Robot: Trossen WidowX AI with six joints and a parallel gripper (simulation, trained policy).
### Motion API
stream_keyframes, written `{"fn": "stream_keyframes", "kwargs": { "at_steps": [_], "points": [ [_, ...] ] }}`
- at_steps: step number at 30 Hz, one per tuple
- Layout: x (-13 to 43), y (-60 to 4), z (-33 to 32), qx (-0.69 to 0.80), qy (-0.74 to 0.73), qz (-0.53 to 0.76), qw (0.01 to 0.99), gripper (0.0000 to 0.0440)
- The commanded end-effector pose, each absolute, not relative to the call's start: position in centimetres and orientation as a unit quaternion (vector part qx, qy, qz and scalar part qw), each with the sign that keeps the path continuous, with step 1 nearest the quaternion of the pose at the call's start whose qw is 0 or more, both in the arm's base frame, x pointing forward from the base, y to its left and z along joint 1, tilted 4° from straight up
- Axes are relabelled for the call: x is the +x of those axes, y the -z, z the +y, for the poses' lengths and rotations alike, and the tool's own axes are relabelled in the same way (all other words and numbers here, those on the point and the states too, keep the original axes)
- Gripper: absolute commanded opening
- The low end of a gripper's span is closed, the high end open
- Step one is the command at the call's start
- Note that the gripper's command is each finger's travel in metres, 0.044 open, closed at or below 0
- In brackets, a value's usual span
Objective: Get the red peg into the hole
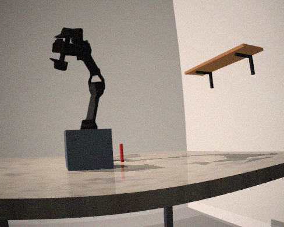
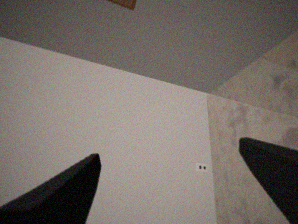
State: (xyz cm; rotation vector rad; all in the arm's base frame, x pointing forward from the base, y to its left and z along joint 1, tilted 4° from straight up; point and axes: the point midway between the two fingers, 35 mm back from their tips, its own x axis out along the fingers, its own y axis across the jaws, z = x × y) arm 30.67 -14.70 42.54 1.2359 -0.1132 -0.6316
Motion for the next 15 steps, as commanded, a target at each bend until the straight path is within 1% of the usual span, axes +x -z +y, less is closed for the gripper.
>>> {"fn": "stream_keyframes", "kwargs": {
  "at_steps": [1, 15],
  "points": [
    [30.7, -41.7, -12.2, 0.607, 0.266, -0.031, 0.748, 0.044],
    [30.4, -38.3, -4.7, 0.705, 0.212, 0.064, 0.674, 0.044]
  ]
}}
